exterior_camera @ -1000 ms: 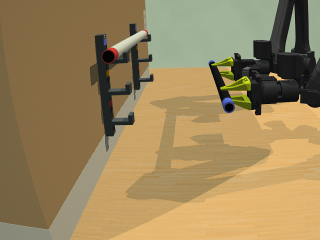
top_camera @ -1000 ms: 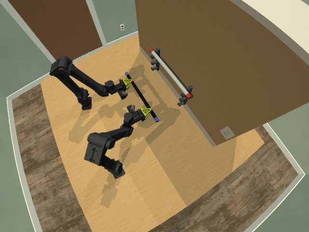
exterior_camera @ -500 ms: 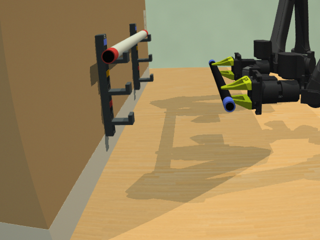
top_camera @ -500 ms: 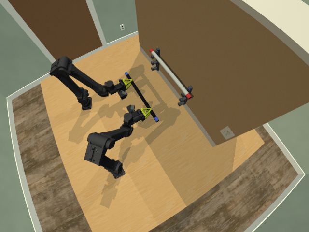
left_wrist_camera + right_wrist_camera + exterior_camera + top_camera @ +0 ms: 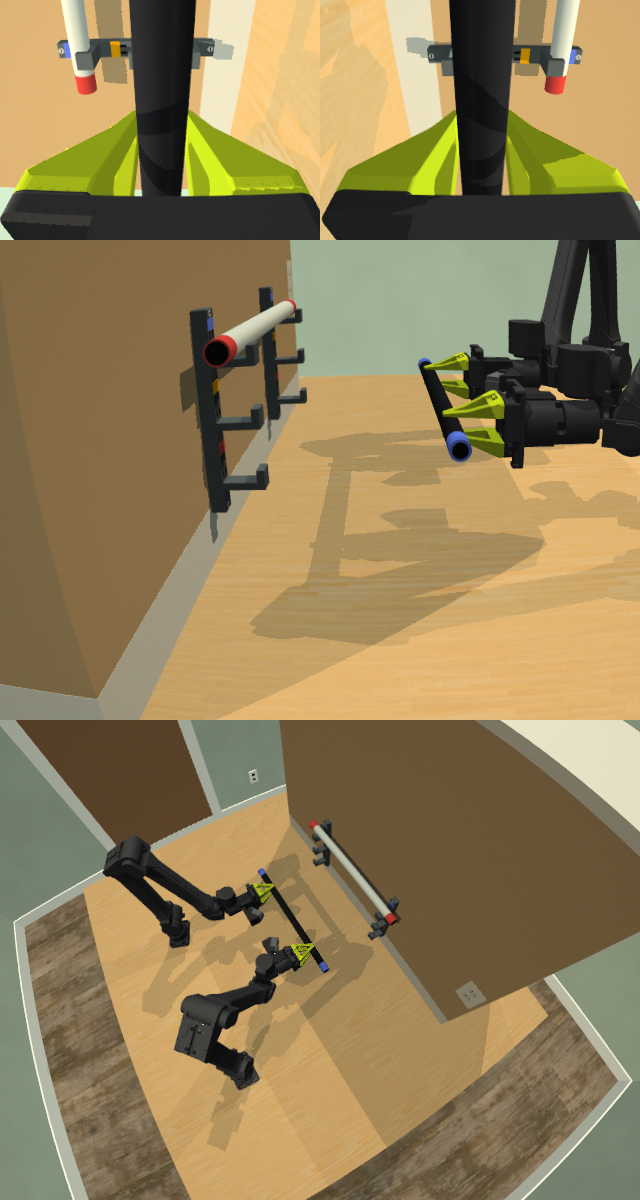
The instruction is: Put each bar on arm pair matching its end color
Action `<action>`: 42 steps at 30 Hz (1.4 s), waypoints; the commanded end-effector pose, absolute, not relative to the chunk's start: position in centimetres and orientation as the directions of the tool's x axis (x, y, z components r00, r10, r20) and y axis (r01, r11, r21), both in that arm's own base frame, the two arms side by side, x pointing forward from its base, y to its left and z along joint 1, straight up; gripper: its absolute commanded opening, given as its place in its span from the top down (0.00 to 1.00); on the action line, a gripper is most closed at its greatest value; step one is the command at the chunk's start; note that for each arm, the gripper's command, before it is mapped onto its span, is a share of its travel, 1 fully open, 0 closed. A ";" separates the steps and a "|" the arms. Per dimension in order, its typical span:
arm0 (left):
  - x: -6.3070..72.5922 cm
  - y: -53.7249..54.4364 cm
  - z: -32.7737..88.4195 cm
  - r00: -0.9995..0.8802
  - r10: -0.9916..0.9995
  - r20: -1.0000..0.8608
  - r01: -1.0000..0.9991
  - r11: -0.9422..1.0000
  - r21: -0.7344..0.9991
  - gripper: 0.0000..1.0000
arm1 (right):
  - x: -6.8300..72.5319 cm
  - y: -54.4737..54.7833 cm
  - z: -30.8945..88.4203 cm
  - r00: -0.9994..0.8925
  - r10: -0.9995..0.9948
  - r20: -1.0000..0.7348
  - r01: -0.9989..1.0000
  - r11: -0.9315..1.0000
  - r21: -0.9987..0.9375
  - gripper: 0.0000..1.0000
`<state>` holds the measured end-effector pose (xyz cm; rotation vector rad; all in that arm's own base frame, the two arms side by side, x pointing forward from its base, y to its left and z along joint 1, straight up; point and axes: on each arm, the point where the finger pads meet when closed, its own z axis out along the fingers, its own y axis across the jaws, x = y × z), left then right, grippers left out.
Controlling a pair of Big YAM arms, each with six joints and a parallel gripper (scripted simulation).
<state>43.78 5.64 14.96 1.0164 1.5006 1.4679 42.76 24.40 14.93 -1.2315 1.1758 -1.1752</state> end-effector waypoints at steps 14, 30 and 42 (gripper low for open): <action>43.9 6.0 14.6 -0.386 0.922 -0.015 -0.012 0.011 1.000 1.00 | 43.0 23.9 15.6 0.023 -0.999 -0.026 0.037 0.027 -0.999 1.00; 43.8 6.1 14.2 -0.386 0.922 -0.015 -0.012 0.011 1.000 1.00 | 43.0 24.0 15.2 0.023 -0.999 -0.026 0.037 0.027 -0.999 1.00; 43.8 6.1 14.5 -0.386 0.922 -0.015 -0.012 0.011 1.000 1.00 | 43.0 24.0 15.5 0.023 -0.999 -0.026 0.037 0.027 -0.999 1.00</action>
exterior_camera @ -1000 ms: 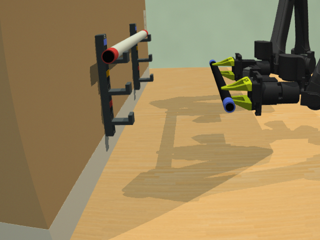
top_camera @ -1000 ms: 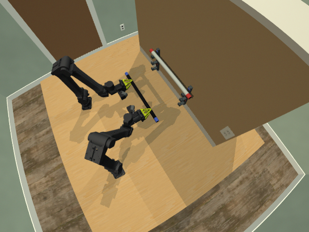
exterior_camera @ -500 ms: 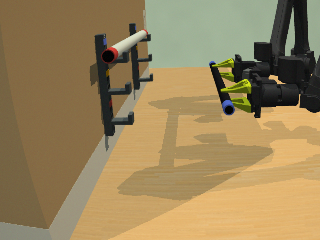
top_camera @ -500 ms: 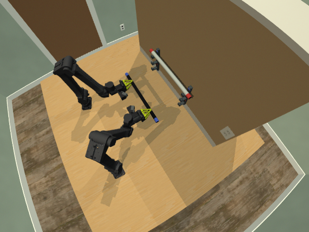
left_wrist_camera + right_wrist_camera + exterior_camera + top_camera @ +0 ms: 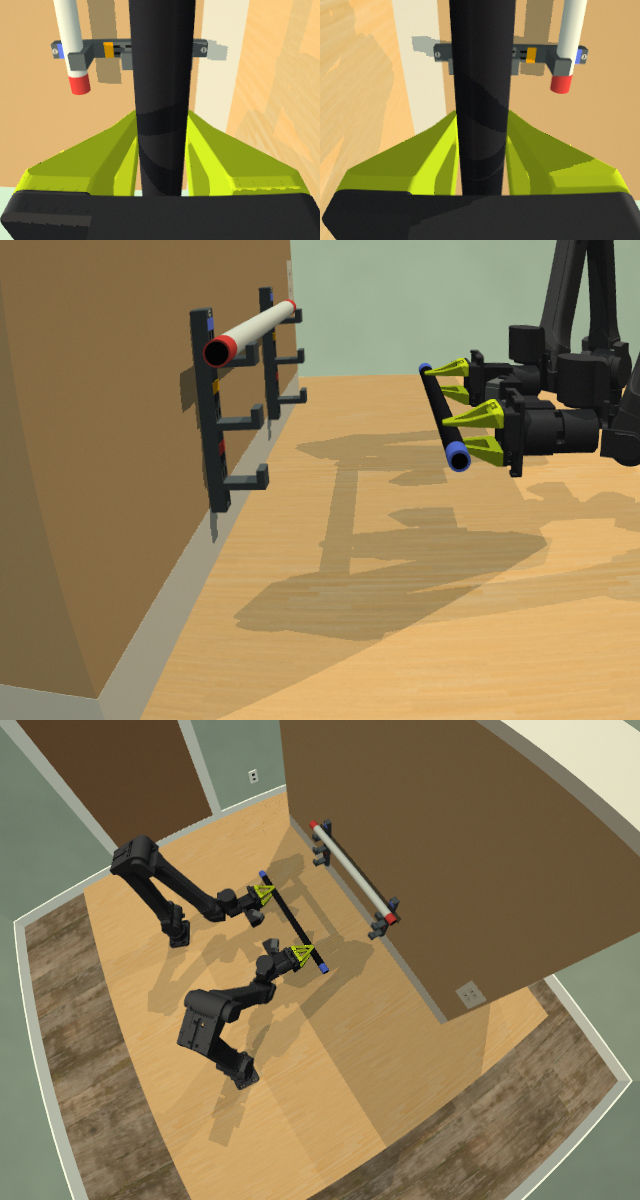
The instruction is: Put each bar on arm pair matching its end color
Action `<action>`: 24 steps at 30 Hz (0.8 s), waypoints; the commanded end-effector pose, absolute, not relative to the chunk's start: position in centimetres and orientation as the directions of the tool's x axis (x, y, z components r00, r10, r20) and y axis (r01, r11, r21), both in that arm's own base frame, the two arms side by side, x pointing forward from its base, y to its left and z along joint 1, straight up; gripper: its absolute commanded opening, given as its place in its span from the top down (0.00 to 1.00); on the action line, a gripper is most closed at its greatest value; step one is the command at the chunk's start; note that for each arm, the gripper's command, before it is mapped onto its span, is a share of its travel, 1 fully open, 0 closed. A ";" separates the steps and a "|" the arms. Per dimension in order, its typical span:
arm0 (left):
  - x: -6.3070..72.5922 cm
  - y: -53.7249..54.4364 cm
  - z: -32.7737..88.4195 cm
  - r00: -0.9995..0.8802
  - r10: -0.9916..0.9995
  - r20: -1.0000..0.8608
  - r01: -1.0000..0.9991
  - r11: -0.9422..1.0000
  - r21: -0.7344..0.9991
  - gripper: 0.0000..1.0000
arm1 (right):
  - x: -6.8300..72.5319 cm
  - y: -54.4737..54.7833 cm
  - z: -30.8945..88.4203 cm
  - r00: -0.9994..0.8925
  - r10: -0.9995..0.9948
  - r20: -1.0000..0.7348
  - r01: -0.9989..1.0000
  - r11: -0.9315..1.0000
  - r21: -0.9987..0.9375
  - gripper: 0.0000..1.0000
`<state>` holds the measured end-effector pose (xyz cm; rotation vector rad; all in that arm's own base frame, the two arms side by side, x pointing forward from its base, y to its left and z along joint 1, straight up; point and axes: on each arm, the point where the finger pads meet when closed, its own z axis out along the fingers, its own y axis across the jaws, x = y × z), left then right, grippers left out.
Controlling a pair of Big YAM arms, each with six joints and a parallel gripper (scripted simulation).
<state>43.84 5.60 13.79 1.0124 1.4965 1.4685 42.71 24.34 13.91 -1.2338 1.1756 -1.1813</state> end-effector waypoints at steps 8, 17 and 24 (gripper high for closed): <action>43.8 6.1 15.5 -0.386 0.922 -0.015 -0.012 0.011 1.000 1.00 | 43.0 24.0 16.5 0.023 -0.999 -0.026 0.037 0.027 -0.999 1.00; 43.8 6.1 16.6 -0.386 0.922 -0.015 -0.012 0.011 1.000 1.00 | 43.0 24.0 17.6 0.023 -0.999 -0.026 0.037 0.027 -0.999 1.00; 43.8 6.1 18.0 -0.386 0.922 -0.015 -0.012 0.011 1.000 1.00 | 43.0 24.1 18.9 0.023 -0.999 -0.026 0.037 0.027 -0.999 1.00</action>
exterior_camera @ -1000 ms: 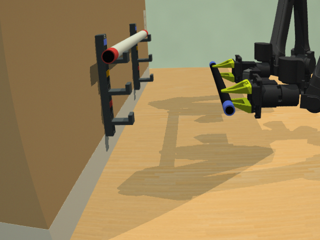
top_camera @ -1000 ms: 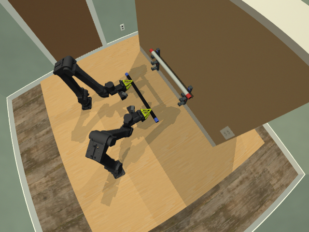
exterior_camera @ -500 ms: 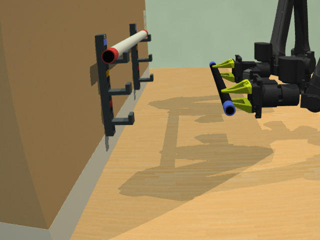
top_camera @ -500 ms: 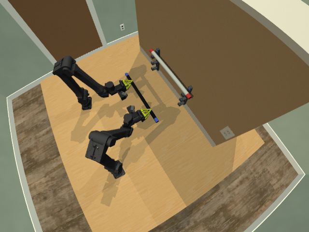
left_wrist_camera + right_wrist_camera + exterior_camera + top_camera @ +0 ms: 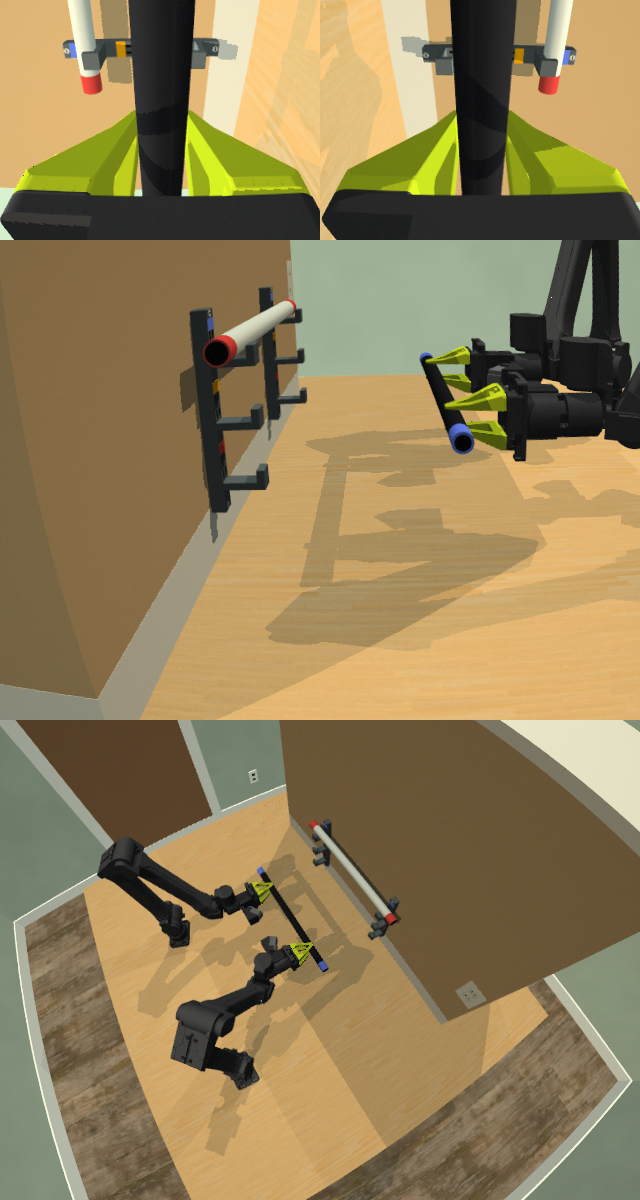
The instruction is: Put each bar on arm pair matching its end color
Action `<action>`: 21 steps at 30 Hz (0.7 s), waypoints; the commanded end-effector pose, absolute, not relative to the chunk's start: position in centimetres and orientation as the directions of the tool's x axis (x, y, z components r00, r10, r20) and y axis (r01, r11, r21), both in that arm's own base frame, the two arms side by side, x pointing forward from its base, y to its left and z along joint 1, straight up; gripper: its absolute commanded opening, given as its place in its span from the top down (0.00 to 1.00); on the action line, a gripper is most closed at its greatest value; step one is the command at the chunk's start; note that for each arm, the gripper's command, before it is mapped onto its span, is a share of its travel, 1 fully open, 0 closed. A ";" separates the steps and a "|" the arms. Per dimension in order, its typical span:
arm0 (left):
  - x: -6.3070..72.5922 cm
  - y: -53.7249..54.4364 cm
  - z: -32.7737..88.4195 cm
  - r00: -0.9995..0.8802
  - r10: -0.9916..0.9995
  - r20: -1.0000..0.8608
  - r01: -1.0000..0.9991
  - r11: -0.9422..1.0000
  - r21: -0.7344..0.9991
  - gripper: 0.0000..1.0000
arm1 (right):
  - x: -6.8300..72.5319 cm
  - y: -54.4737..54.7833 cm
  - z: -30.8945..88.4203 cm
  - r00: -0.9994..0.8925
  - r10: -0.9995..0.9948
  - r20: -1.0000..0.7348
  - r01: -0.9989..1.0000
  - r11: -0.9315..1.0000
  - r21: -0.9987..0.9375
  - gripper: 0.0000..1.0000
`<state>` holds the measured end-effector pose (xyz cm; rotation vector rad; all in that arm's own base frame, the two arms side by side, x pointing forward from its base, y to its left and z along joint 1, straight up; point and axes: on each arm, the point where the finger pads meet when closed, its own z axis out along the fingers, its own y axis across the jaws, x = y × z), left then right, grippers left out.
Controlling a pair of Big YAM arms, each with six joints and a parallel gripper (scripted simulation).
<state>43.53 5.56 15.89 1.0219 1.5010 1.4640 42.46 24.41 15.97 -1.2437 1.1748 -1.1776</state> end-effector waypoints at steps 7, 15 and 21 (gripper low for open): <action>43.8 6.2 19.0 -0.386 0.922 -0.015 -0.012 0.011 1.000 1.00 | 43.1 24.1 19.9 0.023 -0.999 -0.026 0.037 0.027 -0.999 1.00; 44.0 6.2 20.3 -0.386 0.922 -0.015 -0.012 0.011 1.000 1.00 | 43.2 24.0 21.2 0.023 -0.999 -0.026 0.037 0.027 -0.999 1.00; 44.2 6.2 21.3 -0.386 0.922 -0.015 -0.012 0.011 1.000 1.00 | 43.4 24.0 22.1 0.023 -0.999 -0.026 0.037 0.027 -0.999 1.00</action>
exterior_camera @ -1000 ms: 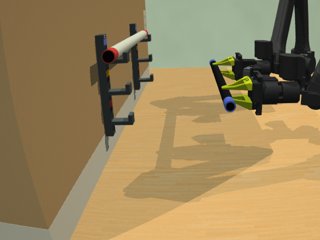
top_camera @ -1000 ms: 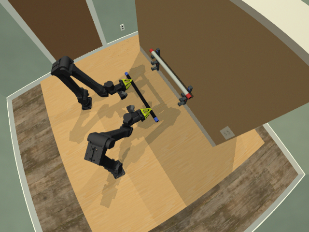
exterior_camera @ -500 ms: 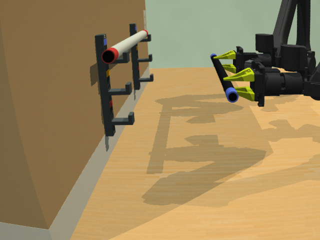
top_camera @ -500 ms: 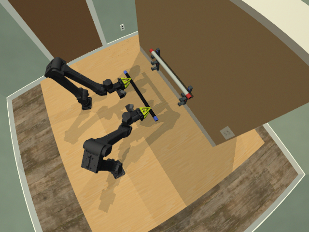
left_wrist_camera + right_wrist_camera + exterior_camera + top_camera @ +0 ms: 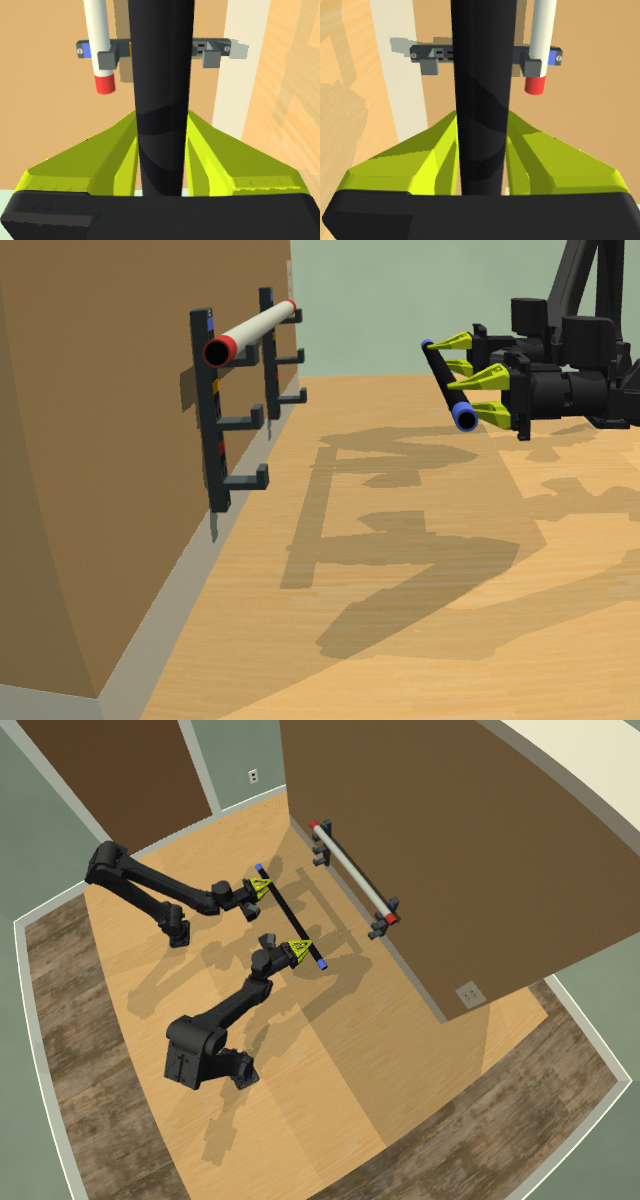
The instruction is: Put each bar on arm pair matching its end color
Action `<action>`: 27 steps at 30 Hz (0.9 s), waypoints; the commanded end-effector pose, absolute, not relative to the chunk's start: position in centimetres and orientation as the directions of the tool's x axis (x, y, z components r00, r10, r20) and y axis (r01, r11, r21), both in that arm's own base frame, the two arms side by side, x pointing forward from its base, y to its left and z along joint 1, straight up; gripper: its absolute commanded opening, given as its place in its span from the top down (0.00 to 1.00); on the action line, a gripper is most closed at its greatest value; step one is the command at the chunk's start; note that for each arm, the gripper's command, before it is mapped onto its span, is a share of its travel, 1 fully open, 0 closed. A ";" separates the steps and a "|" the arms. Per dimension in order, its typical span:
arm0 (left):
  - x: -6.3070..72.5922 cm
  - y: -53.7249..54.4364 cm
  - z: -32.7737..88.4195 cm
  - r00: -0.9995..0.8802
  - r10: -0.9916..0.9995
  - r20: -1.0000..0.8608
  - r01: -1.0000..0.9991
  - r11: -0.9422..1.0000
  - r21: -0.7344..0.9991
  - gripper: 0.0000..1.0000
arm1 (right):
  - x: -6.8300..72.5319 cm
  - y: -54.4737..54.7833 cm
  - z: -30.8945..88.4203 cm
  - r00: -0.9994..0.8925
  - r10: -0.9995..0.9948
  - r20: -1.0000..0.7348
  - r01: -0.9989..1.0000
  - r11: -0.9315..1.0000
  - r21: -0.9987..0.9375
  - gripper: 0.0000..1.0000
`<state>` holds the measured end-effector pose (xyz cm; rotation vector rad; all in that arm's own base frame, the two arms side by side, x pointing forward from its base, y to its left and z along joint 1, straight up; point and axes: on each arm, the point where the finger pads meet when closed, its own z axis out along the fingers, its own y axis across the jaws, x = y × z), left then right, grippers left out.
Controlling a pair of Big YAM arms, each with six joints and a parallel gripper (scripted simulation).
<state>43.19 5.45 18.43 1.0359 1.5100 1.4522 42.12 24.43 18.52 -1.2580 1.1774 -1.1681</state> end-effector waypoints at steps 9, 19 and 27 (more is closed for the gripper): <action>44.3 6.3 22.5 -0.386 0.922 -0.015 -0.012 0.011 1.000 1.00 | 43.5 24.0 23.3 0.023 -0.999 -0.026 0.037 0.027 -0.999 1.00; 44.6 6.4 24.0 -0.386 0.922 -0.015 -0.012 0.011 1.000 1.00 | 43.8 24.0 24.8 0.023 -0.999 -0.026 0.037 0.027 -0.999 1.00; 44.7 6.5 24.3 -0.386 0.922 -0.014 -0.012 0.011 1.000 1.00 | 44.0 24.0 25.0 0.023 -0.999 -0.026 0.037 0.027 -0.999 1.00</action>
